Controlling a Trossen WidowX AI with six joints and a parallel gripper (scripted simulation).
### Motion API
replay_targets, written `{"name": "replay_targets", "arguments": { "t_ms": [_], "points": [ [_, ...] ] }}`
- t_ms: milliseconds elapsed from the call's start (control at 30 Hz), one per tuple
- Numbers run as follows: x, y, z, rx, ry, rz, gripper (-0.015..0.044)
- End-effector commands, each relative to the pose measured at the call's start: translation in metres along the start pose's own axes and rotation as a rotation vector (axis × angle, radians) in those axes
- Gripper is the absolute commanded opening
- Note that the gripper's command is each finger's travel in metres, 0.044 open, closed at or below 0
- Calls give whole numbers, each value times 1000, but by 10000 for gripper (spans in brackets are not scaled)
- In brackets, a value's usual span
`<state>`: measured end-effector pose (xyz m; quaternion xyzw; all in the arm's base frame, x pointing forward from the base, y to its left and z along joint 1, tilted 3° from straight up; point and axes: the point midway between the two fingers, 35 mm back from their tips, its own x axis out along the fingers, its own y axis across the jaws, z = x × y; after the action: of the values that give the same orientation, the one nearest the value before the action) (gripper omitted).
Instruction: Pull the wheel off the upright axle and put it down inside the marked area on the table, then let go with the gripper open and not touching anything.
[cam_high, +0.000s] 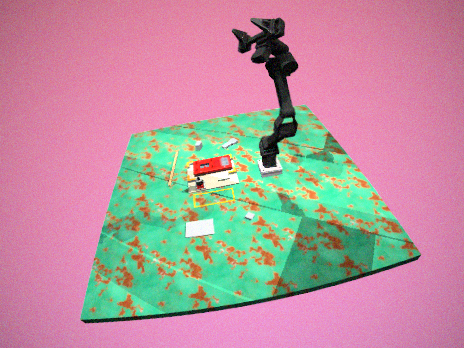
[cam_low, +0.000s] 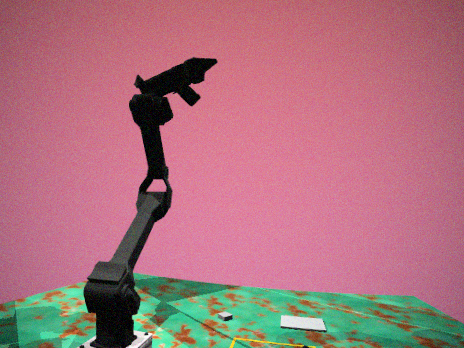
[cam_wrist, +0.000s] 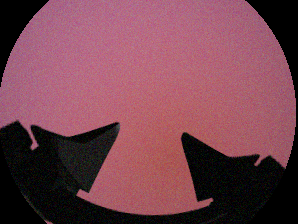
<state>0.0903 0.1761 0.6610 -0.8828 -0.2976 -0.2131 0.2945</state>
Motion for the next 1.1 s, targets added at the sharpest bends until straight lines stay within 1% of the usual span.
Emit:
{"name": "replay_targets", "arguments": {
  "t_ms": [0, 100, 300, 400, 633, 867, 1067],
  "points": [
    [-1, 0, -2, 10, 4, -2, 374],
    [-7, 9, -29, 144, 53, -29, 300],
    [-22, 49, -92, 491, 171, -78, 300],
    [-25, 72, -106, 565, 174, -69, 300],
    [-29, 130, -141, 868, 274, -66, 300],
    [-24, 211, -156, 1240, 375, -28, 300],
    [-15, 292, -144, 1560, 479, 64, 300]
  ]
}}
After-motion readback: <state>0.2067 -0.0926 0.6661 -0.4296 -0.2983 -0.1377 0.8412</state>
